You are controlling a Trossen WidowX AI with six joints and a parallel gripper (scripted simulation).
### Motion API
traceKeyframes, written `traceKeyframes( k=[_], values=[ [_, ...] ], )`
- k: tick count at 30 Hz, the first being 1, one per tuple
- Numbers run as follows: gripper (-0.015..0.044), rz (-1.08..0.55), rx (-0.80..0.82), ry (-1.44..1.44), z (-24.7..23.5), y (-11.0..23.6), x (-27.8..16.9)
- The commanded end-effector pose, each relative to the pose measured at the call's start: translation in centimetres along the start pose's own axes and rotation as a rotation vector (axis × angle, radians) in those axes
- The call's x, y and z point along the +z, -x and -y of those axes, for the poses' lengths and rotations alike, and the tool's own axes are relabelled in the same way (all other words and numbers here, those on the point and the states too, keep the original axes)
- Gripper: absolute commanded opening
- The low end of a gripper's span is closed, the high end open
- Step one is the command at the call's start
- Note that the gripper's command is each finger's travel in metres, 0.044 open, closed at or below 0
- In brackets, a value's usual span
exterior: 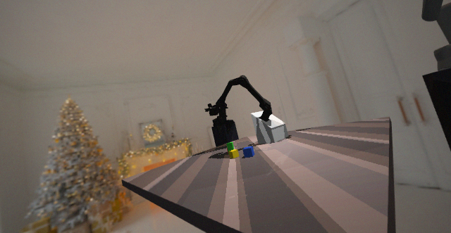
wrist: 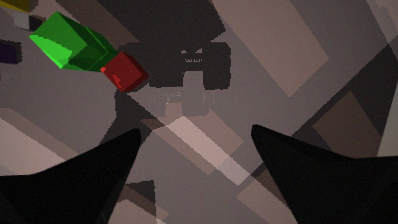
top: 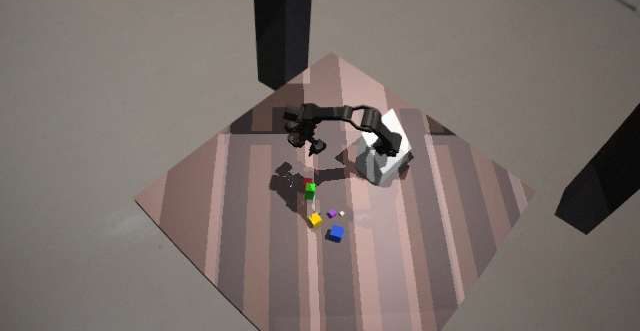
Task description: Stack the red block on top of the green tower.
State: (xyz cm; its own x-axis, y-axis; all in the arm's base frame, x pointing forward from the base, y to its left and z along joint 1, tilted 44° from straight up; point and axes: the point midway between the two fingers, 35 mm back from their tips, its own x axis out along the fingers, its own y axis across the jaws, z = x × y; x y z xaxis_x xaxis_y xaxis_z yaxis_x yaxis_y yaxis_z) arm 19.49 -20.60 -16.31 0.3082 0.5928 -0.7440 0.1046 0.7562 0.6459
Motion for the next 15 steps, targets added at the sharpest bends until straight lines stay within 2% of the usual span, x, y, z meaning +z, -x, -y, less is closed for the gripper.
traceKeyframes(
  k=[1, 10, 15],
  values=[
    [0.0440, -0.054, 0.029, 0.215, -2.7, -1.0, 1.7],
    [0.0440, -0.147, 0.095, 0.621, -8.3, -2.9, 4.3],
    [0.0440, -0.153, 0.100, 0.650, -8.7, -3.0, 4.5]
  ],
)
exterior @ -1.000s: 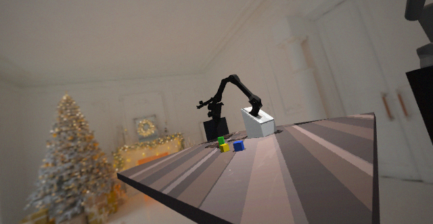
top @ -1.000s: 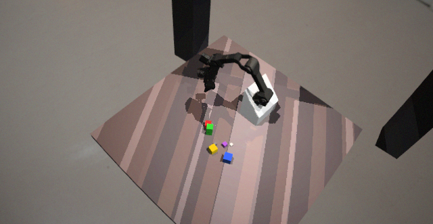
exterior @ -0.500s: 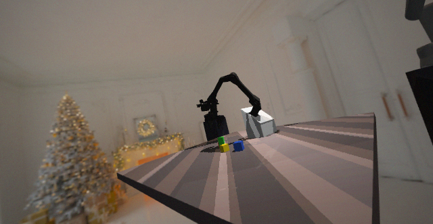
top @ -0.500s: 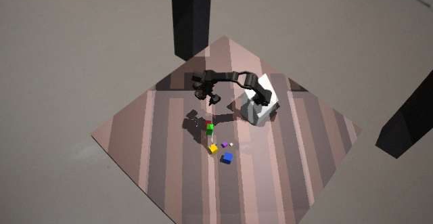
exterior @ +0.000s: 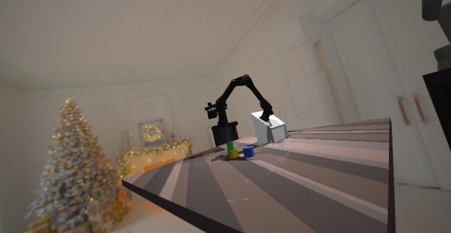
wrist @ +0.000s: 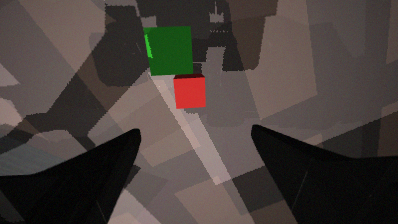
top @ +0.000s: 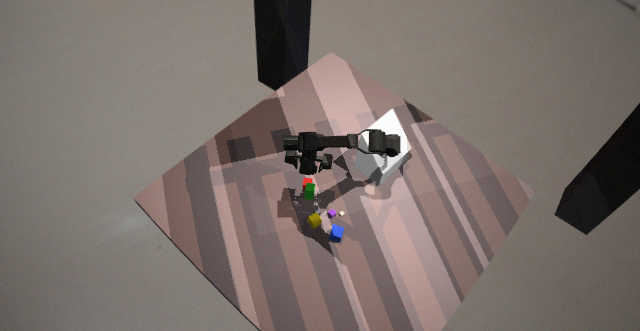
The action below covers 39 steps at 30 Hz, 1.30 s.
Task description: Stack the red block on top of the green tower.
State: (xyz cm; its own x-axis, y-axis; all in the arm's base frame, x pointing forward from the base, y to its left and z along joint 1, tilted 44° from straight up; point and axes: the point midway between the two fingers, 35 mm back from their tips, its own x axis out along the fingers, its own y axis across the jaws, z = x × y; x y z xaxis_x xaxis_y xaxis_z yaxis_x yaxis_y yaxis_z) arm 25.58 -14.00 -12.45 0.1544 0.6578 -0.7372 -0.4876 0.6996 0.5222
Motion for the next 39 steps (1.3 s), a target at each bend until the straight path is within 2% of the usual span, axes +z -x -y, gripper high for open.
traceKeyframes(
  k=[1, 5, 12, 39],
  values=[
    [0.0440, -0.004, 0.013, 0.039, -0.5, -0.2, 0.3],
    [0.0440, -0.004, 0.012, 0.039, -0.5, -0.6, 0.3],
    [0.0440, -0.002, 0.014, 0.039, -0.6, -5.3, 0.3],
    [0.0440, -0.002, 0.015, 0.039, -0.5, -8.7, 0.3]
  ],
)
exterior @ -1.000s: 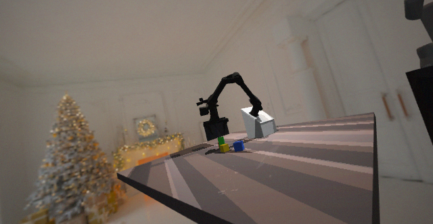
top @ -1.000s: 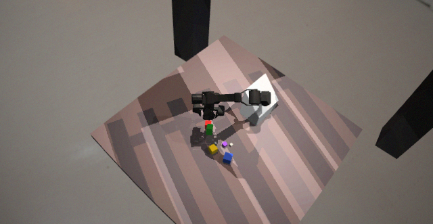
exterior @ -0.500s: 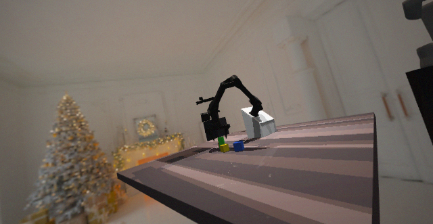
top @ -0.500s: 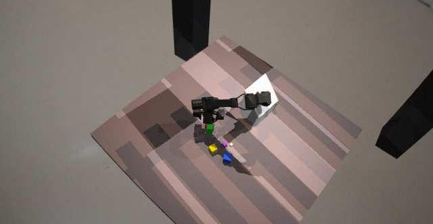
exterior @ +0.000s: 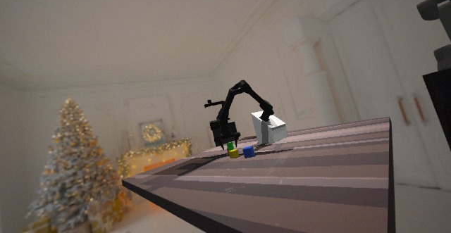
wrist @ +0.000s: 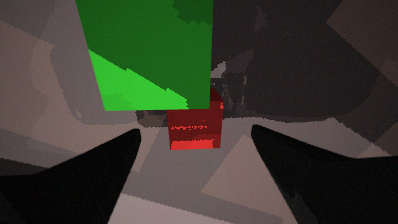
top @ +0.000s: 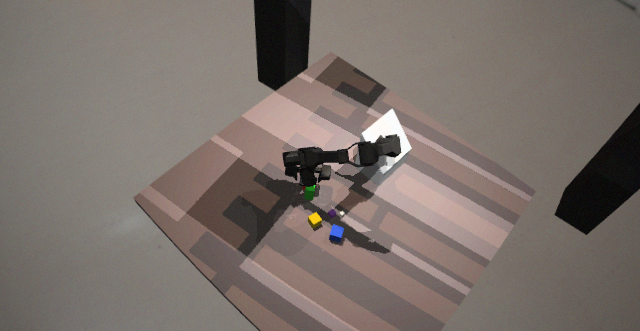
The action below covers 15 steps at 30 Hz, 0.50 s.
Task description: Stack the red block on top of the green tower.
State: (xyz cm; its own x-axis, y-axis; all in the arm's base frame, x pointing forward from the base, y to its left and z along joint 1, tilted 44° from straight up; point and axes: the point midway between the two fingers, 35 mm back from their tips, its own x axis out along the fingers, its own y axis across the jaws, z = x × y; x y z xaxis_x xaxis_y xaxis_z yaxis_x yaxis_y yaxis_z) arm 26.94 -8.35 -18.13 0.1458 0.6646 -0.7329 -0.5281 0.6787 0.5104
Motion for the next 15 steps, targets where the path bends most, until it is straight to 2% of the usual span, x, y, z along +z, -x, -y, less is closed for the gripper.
traceKeyframes(
  k=[1, 15],
  values=[
    [0.0440, 0.002, 0.004, -0.007, -0.2, -0.8, 0.0],
    [0.0440, 0.003, 0.005, -0.007, -0.2, -2.0, -0.1]
  ],
)
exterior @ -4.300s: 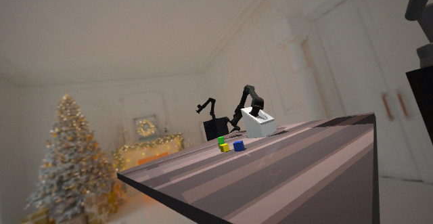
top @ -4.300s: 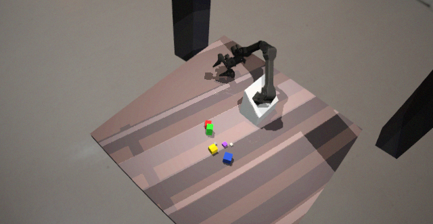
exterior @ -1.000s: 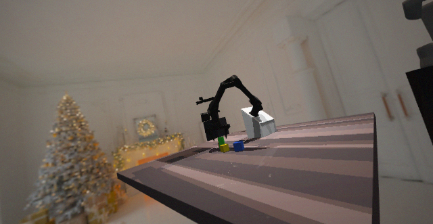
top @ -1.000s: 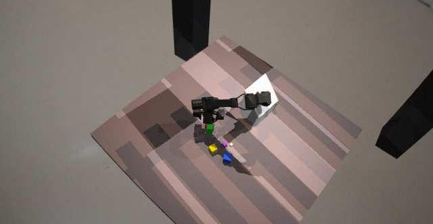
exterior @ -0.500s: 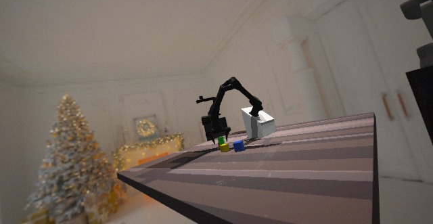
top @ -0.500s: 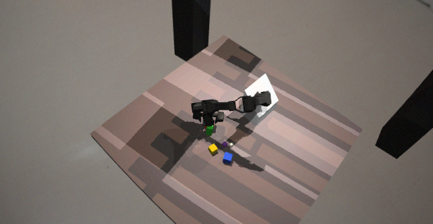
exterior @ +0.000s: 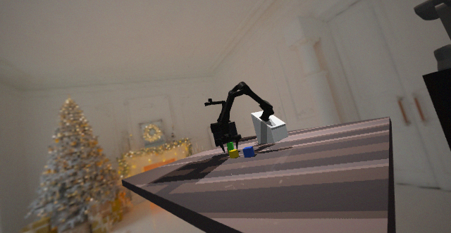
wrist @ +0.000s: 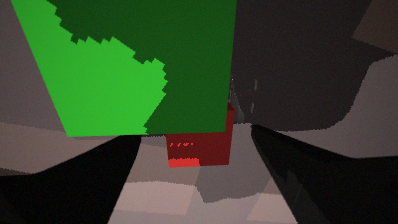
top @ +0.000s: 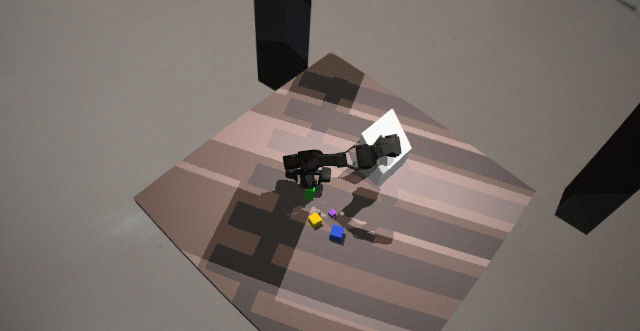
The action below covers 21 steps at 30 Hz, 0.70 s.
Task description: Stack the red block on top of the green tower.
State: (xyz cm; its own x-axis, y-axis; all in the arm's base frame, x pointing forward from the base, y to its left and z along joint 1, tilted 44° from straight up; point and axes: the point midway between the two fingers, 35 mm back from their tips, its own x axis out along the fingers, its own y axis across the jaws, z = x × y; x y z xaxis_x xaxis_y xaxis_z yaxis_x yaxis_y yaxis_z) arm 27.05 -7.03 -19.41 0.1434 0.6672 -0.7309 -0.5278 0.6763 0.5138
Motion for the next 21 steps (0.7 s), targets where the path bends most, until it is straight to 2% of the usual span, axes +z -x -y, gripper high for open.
traceKeyframes(
  k=[1, 9, 20, 21],
  values=[
    [0.0440, 0.003, 0.001, -0.006, -0.05, -0.13, 0.01],
    [0.0440, 0.003, 0.001, -0.006, -0.04, -0.09, 0.01],
    [0.0151, 0.003, 0.001, -0.006, -0.04, -0.09, 0.01],
    [0.0145, 0.003, 0.001, -0.006, -0.04, -0.09, 0.01]
  ],
)
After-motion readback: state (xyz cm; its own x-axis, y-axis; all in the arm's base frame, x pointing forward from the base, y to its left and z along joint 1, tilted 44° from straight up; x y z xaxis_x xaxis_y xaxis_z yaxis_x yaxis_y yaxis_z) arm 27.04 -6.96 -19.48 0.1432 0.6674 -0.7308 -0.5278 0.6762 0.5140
